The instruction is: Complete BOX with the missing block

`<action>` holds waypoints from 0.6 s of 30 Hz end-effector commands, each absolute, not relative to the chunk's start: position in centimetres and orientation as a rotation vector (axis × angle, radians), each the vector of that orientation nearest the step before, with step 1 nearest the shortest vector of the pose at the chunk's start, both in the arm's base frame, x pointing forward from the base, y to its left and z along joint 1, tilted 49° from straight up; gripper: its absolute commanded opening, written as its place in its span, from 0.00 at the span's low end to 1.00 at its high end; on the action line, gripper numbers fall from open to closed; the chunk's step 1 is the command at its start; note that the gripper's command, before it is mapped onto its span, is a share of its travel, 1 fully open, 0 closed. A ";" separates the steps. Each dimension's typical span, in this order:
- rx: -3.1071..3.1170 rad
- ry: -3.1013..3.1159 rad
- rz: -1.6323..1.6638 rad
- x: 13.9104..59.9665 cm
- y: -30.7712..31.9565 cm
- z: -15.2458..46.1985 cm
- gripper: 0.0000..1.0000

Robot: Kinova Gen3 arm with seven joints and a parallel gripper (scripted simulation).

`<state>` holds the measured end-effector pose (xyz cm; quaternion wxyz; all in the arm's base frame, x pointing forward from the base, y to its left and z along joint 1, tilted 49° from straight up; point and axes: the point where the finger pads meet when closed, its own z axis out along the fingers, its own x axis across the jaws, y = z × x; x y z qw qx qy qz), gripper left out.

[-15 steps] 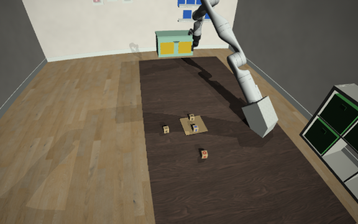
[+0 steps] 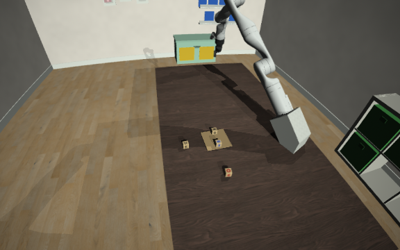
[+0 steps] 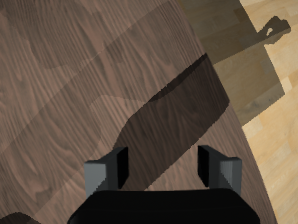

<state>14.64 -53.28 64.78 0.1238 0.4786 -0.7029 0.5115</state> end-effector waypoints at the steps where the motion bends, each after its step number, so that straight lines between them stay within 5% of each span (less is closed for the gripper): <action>1: 1.394 -2.047 1.494 14.6 -53.2 64.9 1.00; 18: 1.429 -2.040 1.599 18.9 -48.6 67.9 1.00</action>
